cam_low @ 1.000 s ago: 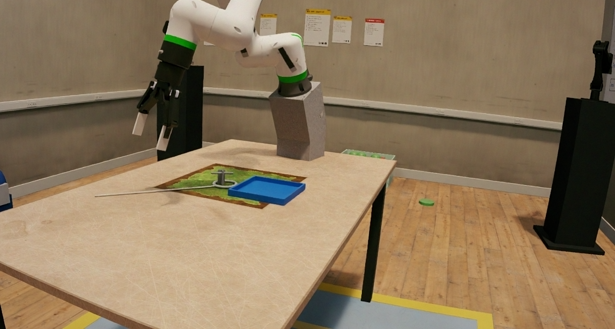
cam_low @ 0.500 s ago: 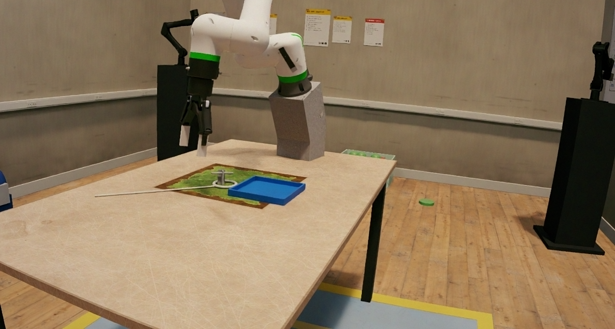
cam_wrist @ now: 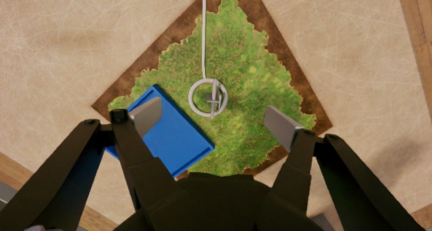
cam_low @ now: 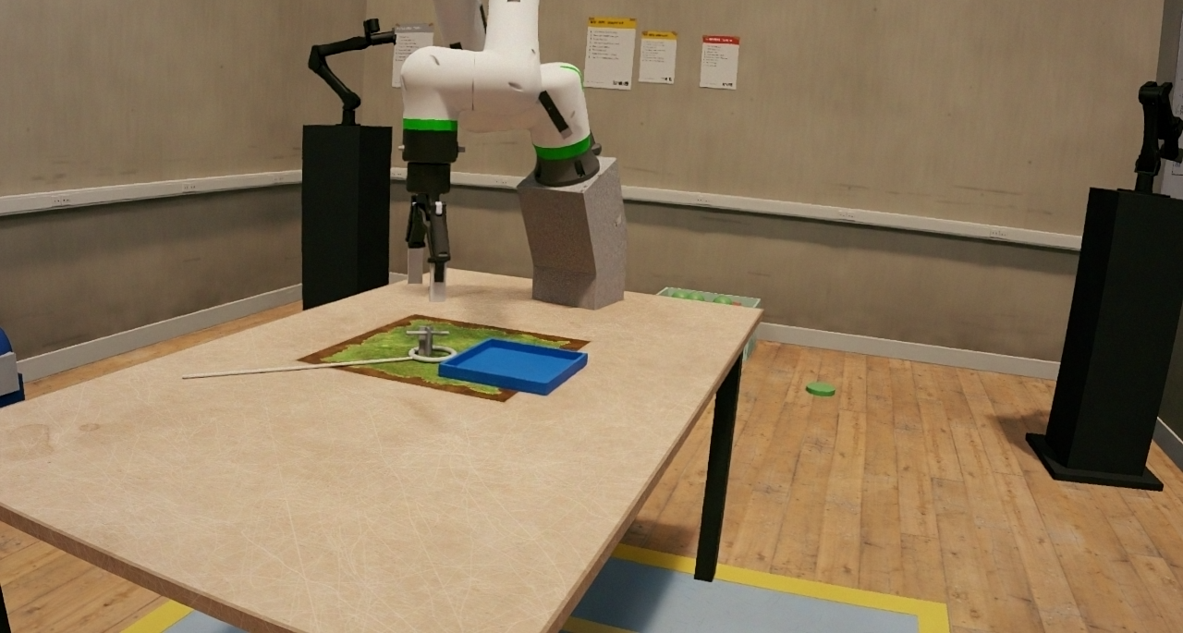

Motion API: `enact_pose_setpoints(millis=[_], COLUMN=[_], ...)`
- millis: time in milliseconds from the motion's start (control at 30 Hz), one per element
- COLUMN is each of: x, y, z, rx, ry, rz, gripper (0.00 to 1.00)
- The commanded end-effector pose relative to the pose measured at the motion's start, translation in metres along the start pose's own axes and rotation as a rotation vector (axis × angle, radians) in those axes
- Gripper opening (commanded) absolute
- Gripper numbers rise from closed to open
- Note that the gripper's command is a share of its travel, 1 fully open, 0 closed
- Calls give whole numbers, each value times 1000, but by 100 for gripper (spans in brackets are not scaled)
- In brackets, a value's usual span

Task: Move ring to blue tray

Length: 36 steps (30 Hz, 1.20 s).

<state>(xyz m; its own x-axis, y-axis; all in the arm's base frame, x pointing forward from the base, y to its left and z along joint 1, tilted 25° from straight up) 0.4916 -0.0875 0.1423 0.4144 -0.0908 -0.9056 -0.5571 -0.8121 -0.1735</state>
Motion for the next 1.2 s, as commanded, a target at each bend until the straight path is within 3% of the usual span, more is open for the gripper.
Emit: enact_pose_setpoints(millis=[0,33,1167], x=[-1,-1,-1], y=[0,0,0], z=[2,2,2], rx=[2,2,2], ry=[6,6,6], rz=[-1,-1,-1], gripper=[100,10,10])
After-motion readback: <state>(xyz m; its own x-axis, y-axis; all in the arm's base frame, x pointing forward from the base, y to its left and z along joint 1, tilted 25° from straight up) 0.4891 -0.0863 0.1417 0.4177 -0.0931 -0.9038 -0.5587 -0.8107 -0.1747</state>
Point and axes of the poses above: the point where the finger pads meet when closed, its own x axis out along the fingers, its own y axis across the jaws, z = x × y, the point moved 10 cm from there along -x, back along the fingers, and after that the axes turned 11 degrees about -x, right-handed, at the moved point
